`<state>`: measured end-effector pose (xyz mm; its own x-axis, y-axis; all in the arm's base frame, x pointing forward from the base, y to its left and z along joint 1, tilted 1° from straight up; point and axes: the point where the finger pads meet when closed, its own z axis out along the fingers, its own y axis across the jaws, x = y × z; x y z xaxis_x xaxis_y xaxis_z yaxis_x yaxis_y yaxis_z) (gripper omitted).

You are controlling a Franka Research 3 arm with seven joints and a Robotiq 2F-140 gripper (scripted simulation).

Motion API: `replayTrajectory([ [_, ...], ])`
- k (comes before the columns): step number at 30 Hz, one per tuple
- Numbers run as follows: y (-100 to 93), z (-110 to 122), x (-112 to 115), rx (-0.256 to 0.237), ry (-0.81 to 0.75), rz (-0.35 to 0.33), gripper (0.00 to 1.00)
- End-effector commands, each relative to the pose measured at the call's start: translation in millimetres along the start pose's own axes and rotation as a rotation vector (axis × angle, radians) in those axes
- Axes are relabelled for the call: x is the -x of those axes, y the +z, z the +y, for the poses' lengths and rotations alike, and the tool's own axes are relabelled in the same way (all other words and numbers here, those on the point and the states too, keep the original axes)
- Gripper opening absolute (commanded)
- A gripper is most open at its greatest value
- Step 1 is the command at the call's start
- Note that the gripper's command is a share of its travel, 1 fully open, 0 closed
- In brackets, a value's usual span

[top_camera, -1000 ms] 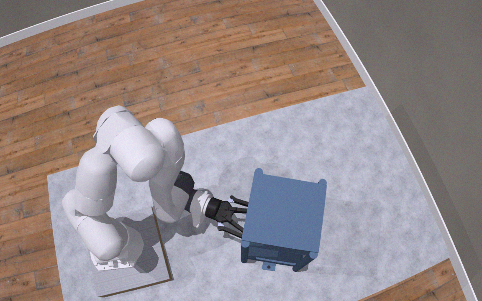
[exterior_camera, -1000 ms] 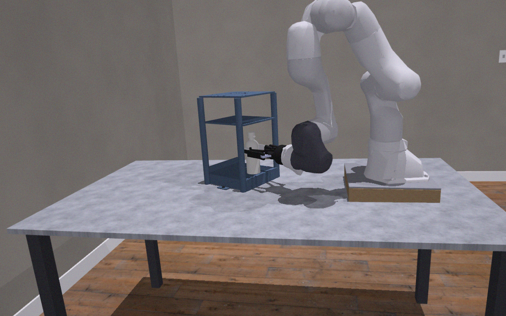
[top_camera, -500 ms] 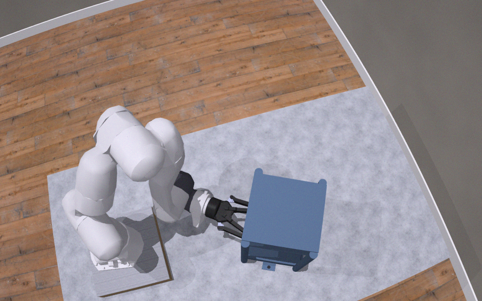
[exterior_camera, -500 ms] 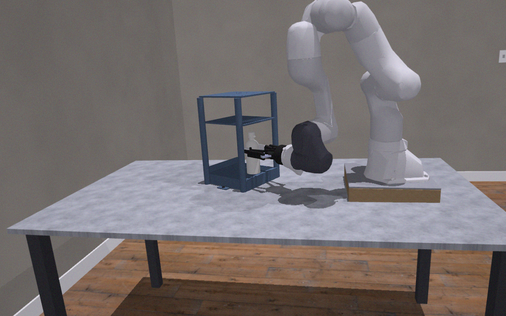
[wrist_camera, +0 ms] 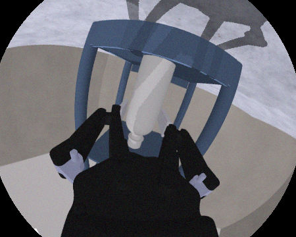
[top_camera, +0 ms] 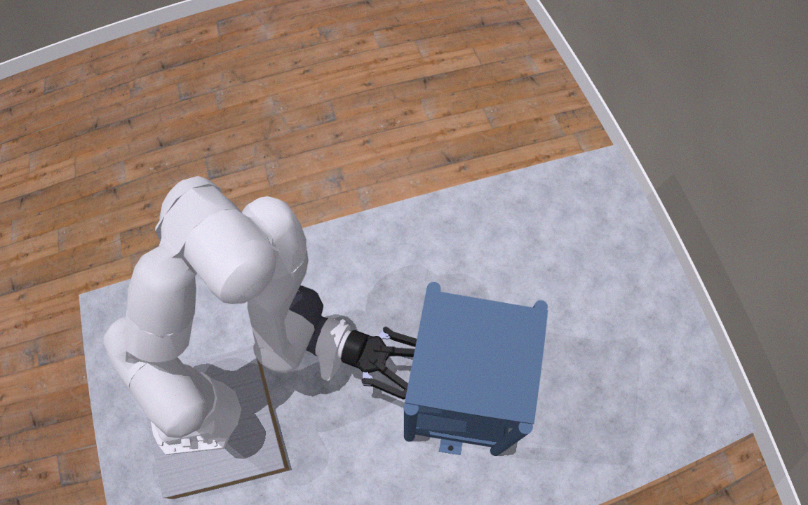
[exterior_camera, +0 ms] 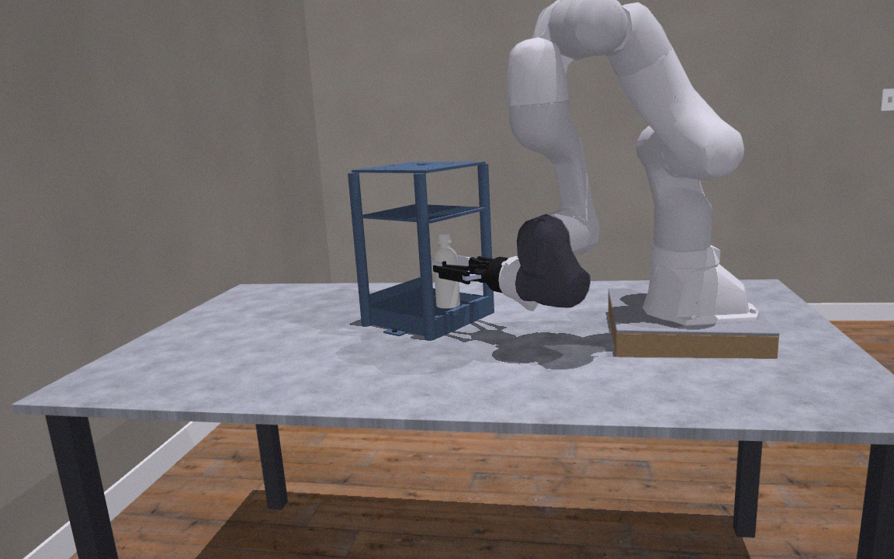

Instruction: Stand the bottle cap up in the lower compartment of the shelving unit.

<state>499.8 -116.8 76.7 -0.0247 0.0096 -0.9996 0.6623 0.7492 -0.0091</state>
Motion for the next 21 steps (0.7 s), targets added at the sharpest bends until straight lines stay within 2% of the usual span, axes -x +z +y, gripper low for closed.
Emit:
replayTrajectory([
  [1, -3.1, 0, 1, 0.0, 0.008, -0.003, 0.46],
  [21, -17.6, 0, 1, 0.0, 0.008, -0.003, 0.46],
])
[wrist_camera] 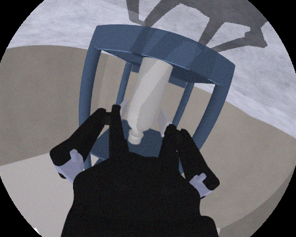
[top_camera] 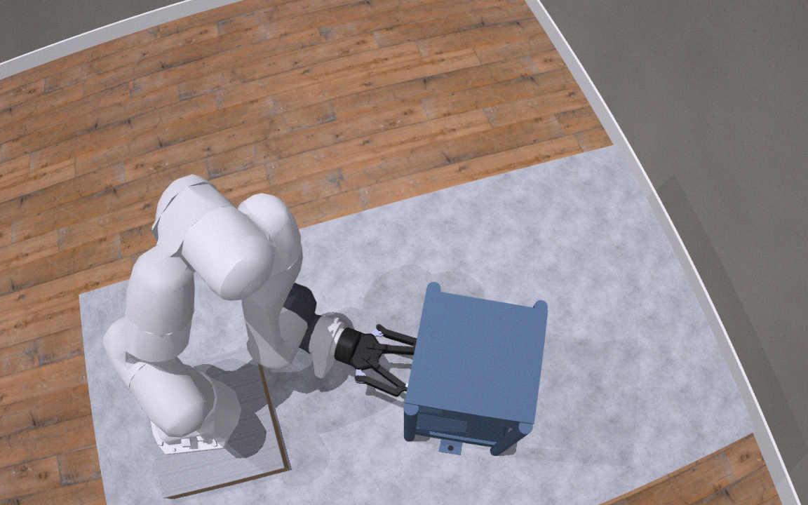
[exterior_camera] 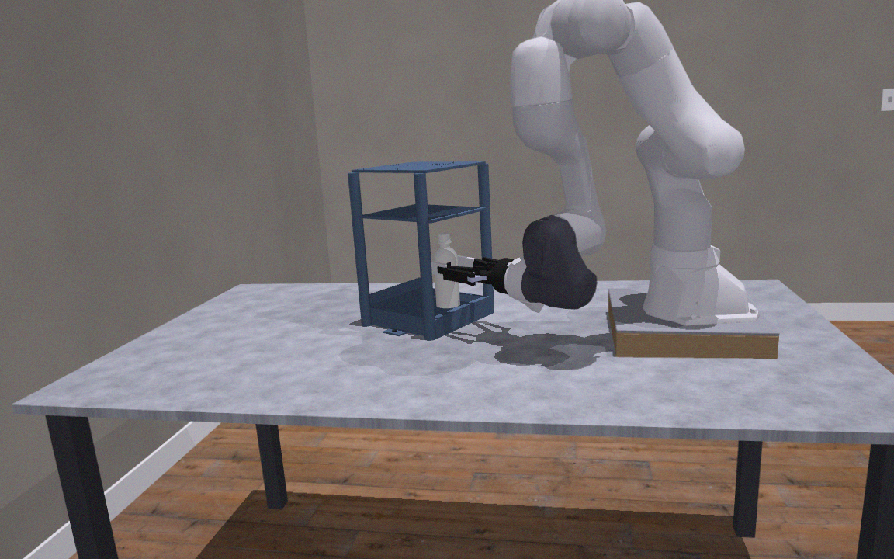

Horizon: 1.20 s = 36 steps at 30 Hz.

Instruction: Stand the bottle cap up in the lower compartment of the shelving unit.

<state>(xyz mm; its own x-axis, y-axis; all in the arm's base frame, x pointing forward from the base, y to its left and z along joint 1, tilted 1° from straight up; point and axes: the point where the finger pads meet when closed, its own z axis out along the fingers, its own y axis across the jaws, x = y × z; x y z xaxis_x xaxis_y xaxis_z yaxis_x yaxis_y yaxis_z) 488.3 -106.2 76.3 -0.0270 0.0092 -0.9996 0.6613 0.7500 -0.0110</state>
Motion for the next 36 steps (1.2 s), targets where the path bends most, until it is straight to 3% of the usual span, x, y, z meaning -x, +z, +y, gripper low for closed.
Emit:
replayTrajectory([
  [1, -3.0, 0, 2, -0.001, 0.009, -0.005, 0.46],
  [36, -30.9, 0, 2, -0.001, 0.01, -0.005, 0.46],
])
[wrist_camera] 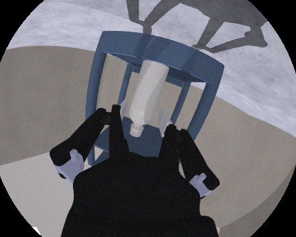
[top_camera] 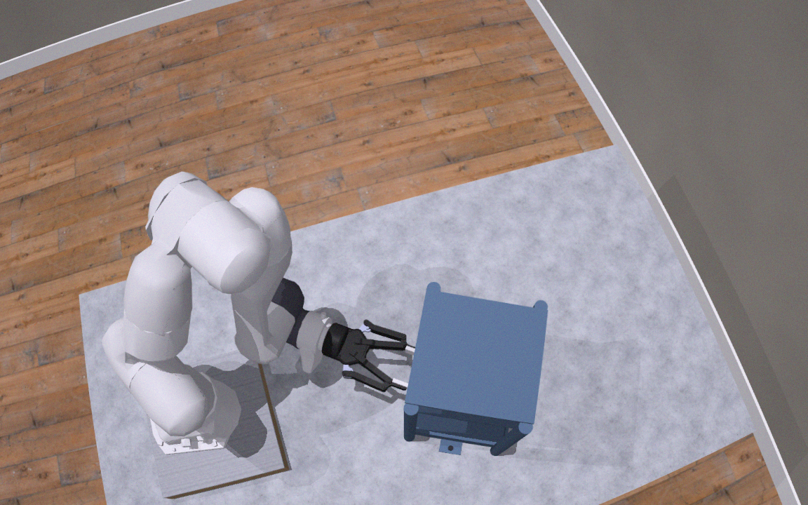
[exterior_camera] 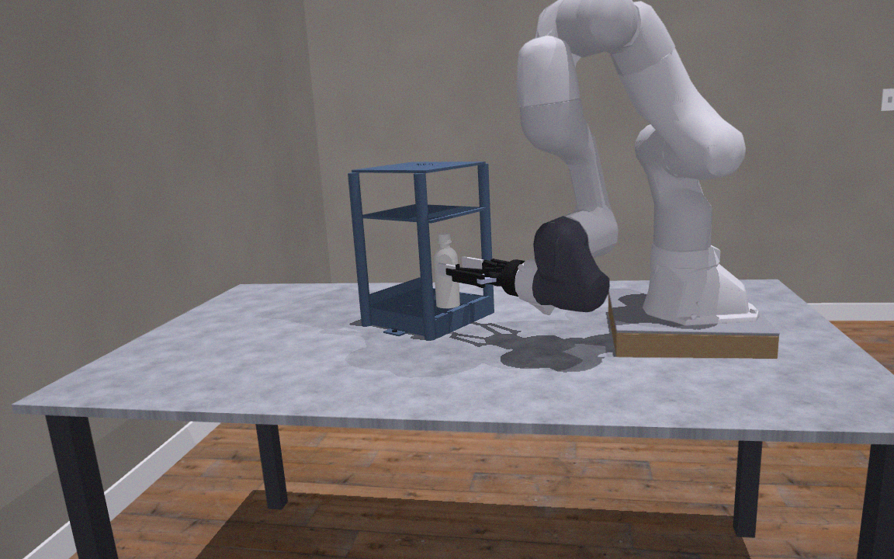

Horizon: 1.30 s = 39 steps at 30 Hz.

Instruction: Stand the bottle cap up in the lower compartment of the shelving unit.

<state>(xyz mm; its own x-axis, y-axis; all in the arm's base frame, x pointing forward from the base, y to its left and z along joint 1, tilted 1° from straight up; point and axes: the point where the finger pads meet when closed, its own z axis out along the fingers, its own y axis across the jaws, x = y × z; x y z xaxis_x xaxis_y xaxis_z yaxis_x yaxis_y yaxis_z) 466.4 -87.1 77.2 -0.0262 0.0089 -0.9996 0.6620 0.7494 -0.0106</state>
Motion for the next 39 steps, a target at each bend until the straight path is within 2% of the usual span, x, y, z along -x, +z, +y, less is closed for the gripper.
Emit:
replayTrajectory([
  [1, -2.5, 0.2, 1.8, 0.0, 0.009, -0.004, 0.46],
  [39, -9.9, 0.2, 1.8, 0.0, 0.009, -0.004, 0.46],
])
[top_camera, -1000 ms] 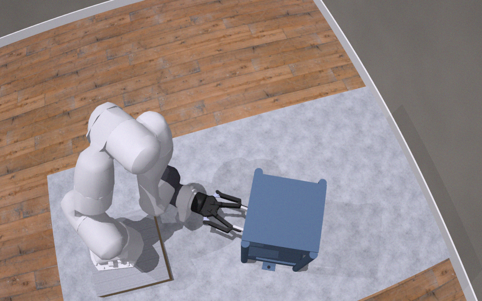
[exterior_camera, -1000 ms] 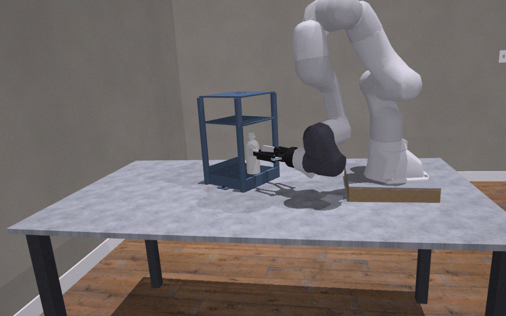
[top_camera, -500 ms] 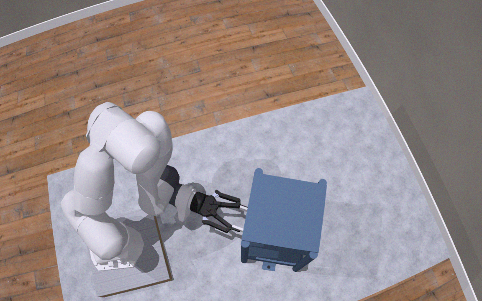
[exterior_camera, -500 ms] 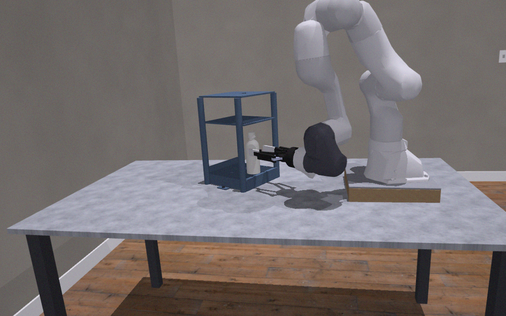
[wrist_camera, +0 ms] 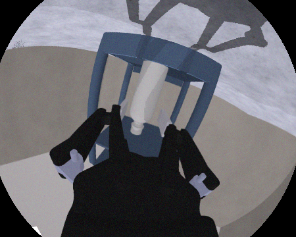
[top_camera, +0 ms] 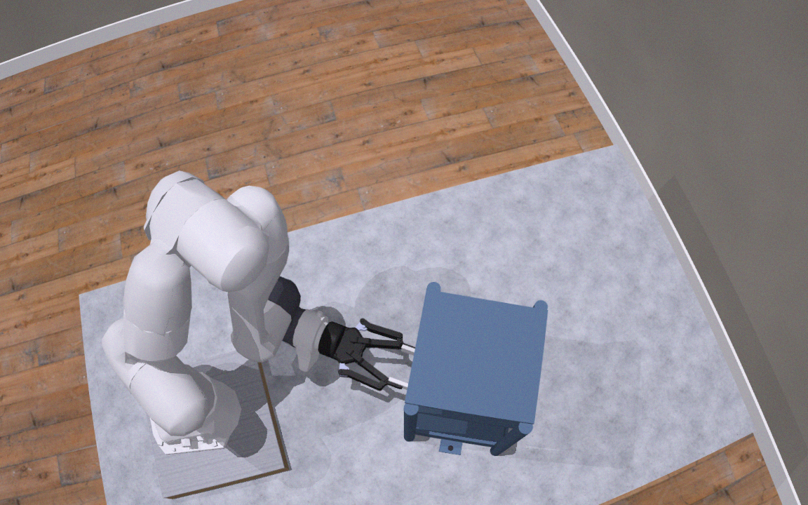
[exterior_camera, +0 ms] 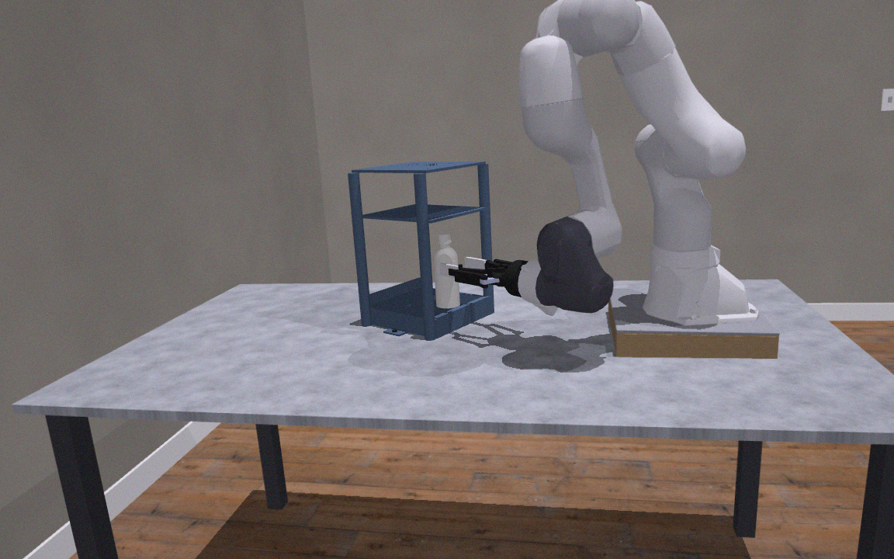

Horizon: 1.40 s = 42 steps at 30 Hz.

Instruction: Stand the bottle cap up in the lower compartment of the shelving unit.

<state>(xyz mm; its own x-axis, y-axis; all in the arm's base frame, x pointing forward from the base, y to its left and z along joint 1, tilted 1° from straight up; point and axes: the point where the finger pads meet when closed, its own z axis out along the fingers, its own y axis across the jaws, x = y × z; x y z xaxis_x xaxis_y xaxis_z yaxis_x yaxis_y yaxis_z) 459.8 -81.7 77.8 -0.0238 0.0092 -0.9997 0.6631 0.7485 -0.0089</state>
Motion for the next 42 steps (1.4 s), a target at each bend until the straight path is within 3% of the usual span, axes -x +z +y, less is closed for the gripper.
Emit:
replayTrajectory([
  [1, -1.8, 1, 1, 0.001, 0.007, -0.002, 0.46],
  [12, -14.1, 0, 1, 0.001, 0.007, -0.002, 0.46],
  [42, -86.1, 0, 1, 0.001, 0.007, -0.002, 0.46],
])
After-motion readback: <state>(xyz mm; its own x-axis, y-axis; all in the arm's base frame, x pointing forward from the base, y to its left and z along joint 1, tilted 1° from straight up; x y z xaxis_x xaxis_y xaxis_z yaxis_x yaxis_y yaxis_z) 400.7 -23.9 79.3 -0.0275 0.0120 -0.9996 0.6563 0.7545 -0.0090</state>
